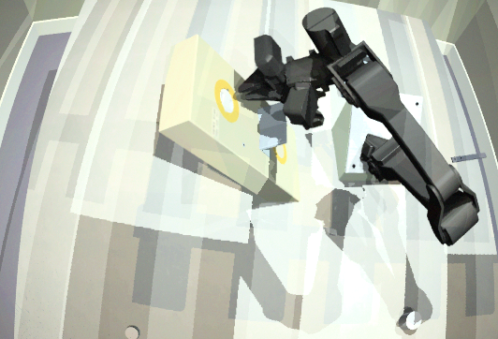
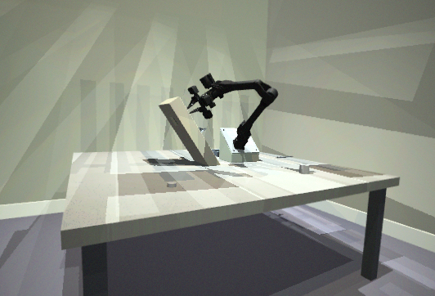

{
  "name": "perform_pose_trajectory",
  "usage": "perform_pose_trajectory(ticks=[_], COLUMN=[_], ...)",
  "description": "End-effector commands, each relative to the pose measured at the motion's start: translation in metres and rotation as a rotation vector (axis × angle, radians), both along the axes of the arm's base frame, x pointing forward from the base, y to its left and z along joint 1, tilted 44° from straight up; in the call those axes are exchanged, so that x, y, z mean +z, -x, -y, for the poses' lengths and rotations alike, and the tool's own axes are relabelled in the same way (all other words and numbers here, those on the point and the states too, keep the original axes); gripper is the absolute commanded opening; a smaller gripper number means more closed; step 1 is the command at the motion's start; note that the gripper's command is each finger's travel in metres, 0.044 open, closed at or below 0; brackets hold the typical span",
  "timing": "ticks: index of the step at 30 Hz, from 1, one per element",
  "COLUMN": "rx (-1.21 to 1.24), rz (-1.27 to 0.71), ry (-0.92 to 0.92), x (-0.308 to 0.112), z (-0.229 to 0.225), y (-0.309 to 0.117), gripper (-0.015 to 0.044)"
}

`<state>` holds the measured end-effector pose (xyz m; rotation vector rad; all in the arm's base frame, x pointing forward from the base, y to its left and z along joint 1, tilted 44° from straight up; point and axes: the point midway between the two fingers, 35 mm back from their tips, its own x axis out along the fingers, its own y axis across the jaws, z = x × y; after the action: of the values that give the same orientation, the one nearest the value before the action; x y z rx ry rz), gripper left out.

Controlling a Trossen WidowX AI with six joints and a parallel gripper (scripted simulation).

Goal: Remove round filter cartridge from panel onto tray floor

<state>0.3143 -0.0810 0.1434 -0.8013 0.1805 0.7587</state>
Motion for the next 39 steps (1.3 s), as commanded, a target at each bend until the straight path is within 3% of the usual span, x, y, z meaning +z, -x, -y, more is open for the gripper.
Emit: perform_pose_trajectory(ticks=[1, 39], rx=[-0.005, -0.007], rz=[-0.009, -0.002], ry=[-0.004, -0.010], x=[-0.005, -0.012], z=[-0.004, -0.016], y=[-0.004, -0.018], gripper=[0.0107, 0.0107])
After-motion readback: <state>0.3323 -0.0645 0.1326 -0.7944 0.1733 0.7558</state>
